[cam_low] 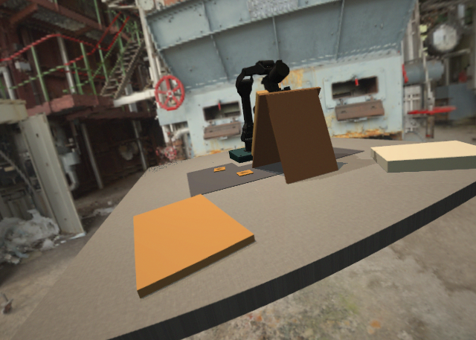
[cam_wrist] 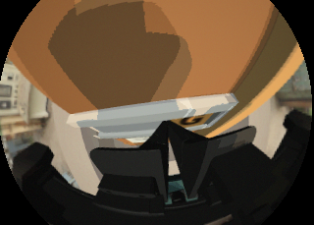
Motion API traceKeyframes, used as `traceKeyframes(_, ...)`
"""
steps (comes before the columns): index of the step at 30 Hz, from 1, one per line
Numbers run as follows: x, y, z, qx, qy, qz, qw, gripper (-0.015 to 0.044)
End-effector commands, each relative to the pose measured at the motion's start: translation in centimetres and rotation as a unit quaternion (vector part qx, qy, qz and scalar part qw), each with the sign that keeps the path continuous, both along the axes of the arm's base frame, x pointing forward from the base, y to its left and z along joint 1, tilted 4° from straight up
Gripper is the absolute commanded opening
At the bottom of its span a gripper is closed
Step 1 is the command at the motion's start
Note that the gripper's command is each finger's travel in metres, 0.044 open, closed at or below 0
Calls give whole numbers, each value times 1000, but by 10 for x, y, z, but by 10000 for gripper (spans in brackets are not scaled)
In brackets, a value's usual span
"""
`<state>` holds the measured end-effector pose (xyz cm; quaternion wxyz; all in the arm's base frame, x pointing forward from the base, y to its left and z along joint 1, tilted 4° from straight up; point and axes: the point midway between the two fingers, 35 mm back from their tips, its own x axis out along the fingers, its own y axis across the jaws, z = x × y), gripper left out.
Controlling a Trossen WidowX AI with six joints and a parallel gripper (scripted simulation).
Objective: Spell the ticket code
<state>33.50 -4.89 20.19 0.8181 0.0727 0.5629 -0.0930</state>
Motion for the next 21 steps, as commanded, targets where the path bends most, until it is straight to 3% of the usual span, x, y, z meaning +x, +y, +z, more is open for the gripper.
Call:
traceKeyframes(1,0,-1,0,1,0,2,1000,0)
traceKeyframes(21,-7,0,4,1,1,2,1000,0)
